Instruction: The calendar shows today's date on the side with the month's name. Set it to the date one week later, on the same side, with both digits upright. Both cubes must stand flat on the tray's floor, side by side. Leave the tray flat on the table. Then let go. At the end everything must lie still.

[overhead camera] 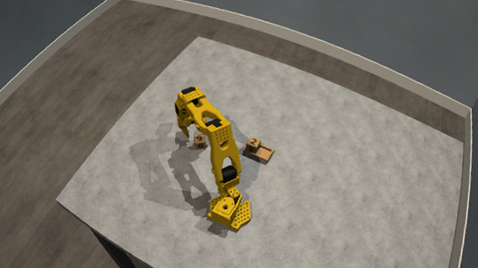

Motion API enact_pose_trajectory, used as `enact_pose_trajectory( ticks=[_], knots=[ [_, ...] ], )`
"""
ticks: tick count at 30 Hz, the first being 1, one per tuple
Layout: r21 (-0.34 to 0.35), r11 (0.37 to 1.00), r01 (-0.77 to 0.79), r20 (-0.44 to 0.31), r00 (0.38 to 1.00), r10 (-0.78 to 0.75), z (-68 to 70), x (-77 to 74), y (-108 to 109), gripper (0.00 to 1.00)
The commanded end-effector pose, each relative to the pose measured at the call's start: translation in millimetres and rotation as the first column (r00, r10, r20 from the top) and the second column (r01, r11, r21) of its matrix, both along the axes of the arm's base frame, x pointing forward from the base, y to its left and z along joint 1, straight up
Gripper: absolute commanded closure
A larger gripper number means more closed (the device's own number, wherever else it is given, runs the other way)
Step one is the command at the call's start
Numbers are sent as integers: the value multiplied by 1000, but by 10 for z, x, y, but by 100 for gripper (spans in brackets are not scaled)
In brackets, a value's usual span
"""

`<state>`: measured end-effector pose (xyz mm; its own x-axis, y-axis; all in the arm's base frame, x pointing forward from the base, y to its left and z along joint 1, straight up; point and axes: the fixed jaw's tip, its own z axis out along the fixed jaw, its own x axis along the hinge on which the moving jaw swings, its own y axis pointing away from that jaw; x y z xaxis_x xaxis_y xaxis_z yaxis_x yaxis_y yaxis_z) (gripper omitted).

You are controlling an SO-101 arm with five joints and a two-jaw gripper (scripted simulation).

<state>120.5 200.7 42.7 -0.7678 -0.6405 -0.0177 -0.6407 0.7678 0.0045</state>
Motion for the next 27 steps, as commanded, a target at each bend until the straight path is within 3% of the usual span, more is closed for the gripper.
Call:
enact_pose_trajectory(
  ticks=[1, 15, 27],
  knots=[
    [26, 1000, 1, 15, 1000, -1, -16, -3, 41, 65],
    [26, 1000, 1, 15, 1000, -1, -168, -5, 38, 65],
    [26, 1000, 1, 15, 1000, -1, -191, -6, 37, 65]
  ],
)
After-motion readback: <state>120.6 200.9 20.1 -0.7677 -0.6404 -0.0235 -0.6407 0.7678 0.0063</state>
